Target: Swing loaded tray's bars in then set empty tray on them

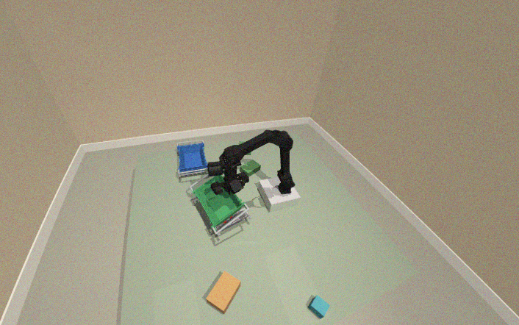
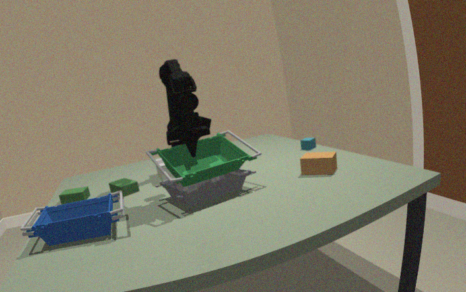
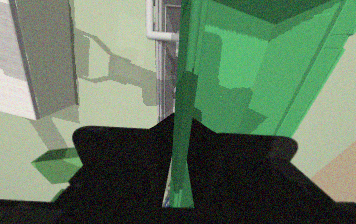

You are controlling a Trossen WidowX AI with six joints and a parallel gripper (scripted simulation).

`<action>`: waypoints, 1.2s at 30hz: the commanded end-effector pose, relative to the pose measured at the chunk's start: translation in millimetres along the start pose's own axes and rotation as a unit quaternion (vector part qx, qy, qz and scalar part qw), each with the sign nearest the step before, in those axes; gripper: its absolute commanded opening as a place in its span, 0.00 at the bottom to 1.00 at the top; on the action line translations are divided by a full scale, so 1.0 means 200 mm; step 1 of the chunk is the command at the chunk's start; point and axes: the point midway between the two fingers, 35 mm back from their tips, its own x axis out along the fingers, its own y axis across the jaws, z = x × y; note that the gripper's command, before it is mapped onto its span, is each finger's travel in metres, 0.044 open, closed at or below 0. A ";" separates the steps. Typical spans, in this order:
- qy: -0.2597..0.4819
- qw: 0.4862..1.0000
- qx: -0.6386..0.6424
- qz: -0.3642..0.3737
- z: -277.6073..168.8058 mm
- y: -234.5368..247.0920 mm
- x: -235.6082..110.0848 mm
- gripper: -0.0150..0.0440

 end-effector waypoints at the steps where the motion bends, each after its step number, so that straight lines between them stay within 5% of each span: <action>1: 0.001 1.000 -0.001 0.010 0.00 0.04 0.03 0.25; 36: 0.001 1.000 -0.001 0.011 0.00 0.06 0.07 0.25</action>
